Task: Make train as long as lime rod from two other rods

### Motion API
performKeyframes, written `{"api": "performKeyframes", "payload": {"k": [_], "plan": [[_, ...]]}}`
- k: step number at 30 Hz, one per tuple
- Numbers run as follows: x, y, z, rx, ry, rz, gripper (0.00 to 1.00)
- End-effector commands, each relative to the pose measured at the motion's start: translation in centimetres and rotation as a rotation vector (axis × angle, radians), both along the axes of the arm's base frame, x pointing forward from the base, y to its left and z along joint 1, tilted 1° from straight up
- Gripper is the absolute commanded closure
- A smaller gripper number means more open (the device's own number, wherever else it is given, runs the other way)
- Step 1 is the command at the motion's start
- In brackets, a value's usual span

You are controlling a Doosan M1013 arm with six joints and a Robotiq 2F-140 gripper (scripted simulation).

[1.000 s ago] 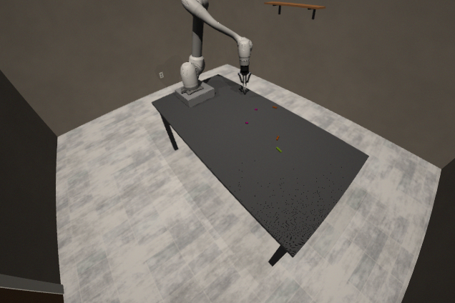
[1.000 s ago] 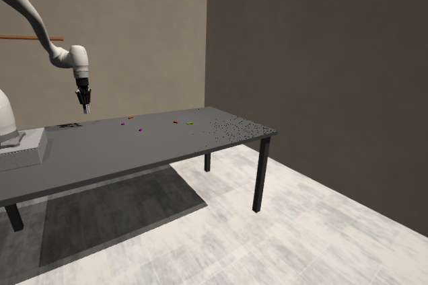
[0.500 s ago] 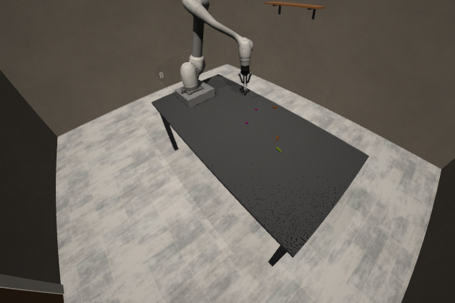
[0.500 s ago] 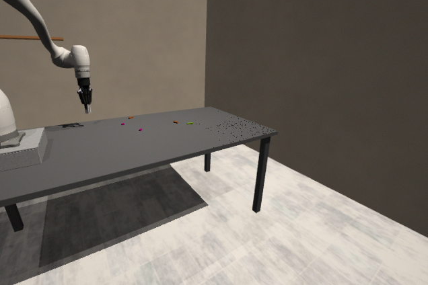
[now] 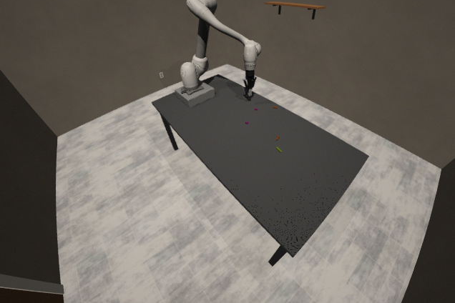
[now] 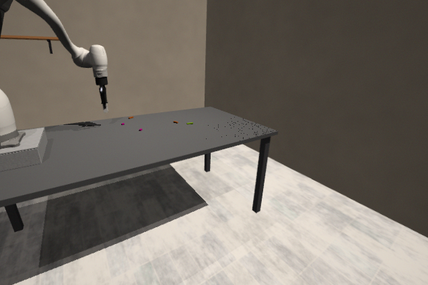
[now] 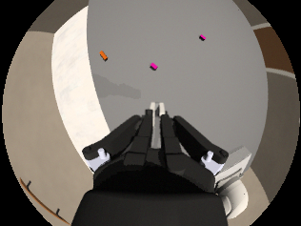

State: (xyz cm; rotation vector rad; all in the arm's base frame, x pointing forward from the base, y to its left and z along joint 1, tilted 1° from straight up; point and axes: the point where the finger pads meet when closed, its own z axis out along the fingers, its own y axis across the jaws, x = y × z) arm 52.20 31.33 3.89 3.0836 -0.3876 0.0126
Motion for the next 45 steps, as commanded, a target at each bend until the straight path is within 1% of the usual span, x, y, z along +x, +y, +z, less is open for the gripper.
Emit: {"api": "performKeyframes", "payload": {"k": [1,4,6,7,8,13,21,23,26,29,45], "plan": [[3.7,-2.0,0.0,0.017,0.02,0.161,0.88],[6.2,-3.8,0.0,0.017,0.023,0.27,0.88],[6.2,-3.8,0.0,0.017,0.023,0.27,0.88],[7.9,-5.1,0.0,0.018,0.025,0.345,0.88],[9.0,-6.0,0.0,0.018,0.026,0.395,0.88],[12.6,-9.4,-0.1,0.018,0.031,0.562,0.88],[18.1,-15.7,-0.2,0.018,0.038,0.839,0.88],[18.1,-15.7,-0.2,0.018,0.038,0.839,0.88],[19.8,-18.0,-0.3,0.018,0.04,0.931,0.88],[20.5,-19.0,-0.4,0.018,0.041,0.97,0.88],[20.6,-19.1,-0.4,0.018,0.041,0.975,0.88]]}}
